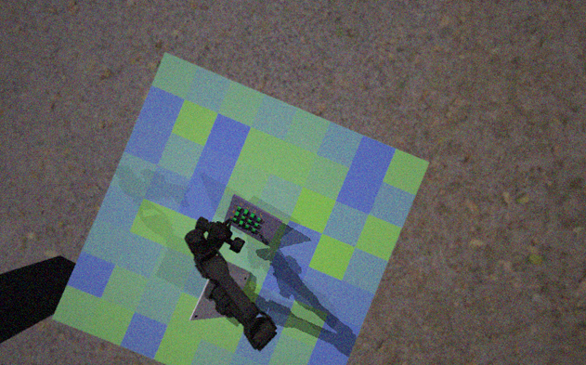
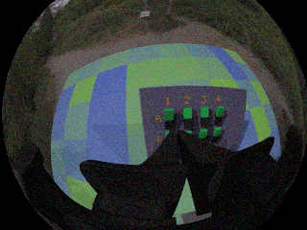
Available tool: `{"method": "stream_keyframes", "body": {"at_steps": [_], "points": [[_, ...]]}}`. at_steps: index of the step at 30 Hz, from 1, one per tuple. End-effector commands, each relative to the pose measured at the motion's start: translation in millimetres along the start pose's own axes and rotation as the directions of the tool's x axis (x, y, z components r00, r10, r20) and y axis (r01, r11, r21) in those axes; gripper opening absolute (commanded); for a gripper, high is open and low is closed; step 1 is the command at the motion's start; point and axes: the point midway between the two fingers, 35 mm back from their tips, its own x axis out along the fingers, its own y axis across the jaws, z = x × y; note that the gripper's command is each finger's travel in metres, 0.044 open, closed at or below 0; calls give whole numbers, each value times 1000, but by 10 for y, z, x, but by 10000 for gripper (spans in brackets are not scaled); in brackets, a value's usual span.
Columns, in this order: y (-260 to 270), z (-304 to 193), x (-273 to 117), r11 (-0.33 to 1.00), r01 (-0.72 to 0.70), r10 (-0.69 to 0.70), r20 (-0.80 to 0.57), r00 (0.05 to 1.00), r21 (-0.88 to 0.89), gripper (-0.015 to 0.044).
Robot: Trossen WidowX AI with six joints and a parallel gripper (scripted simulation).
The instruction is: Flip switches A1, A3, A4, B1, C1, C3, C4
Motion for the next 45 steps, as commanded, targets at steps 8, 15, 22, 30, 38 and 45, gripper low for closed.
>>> {"method": "stream_keyframes", "body": {"at_steps": [8,15,22,30,38,45], "points": [[-5,-2,404,1000,13,-14,-22,1000,-20,0],[-5,-2,404,1000,13,-14,-22,1000,-20,0],[-11,-2,503,1000,14,-15,-21,1000,-20,0],[-10,-1,588,1000,14,-15,-21,1000,-20,0],[-12,-1,646,1000,14,-15,-21,1000,-20,0],[-12,-1,646,1000,14,-15,-21,1000,-20,0]]}}
